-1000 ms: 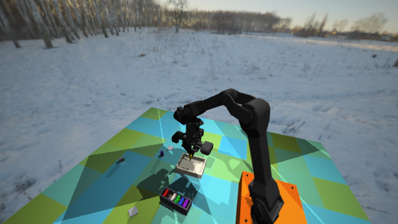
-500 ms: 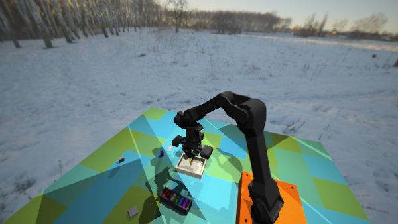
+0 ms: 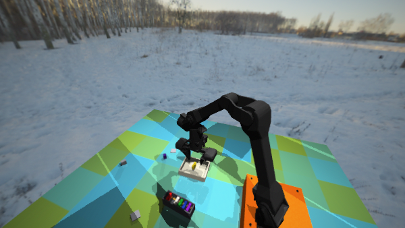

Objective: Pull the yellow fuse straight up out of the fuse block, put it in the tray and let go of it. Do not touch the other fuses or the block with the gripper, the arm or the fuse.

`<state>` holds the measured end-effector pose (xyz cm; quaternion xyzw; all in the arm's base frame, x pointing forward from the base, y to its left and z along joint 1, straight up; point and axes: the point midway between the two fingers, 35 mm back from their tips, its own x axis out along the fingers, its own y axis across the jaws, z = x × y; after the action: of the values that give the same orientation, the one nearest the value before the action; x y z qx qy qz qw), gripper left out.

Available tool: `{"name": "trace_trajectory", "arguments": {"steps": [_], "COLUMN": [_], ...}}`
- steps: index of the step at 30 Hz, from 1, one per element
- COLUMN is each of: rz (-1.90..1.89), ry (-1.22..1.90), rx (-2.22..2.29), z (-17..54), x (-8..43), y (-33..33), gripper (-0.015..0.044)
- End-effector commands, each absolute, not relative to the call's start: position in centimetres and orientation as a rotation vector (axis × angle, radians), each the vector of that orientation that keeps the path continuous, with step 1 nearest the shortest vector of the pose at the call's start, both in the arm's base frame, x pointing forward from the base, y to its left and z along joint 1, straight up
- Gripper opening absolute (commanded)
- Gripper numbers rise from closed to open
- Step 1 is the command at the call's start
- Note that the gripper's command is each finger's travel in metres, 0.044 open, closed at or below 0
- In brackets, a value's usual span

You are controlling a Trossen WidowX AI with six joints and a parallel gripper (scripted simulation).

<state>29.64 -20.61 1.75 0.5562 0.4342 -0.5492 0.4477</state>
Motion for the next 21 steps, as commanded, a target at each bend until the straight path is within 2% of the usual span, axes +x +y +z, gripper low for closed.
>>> {"name": "trace_trajectory", "arguments": {"steps": [1, 21], "rz": [-1.352, -1.354], "ry": [1.066, 1.064], "rx": [1.374, 1.377], "z": [4.87, 5.05], "x": [29.70, 29.67], "y": [-20.68, -20.64], "gripper": [0.0330, 0.0330]}}
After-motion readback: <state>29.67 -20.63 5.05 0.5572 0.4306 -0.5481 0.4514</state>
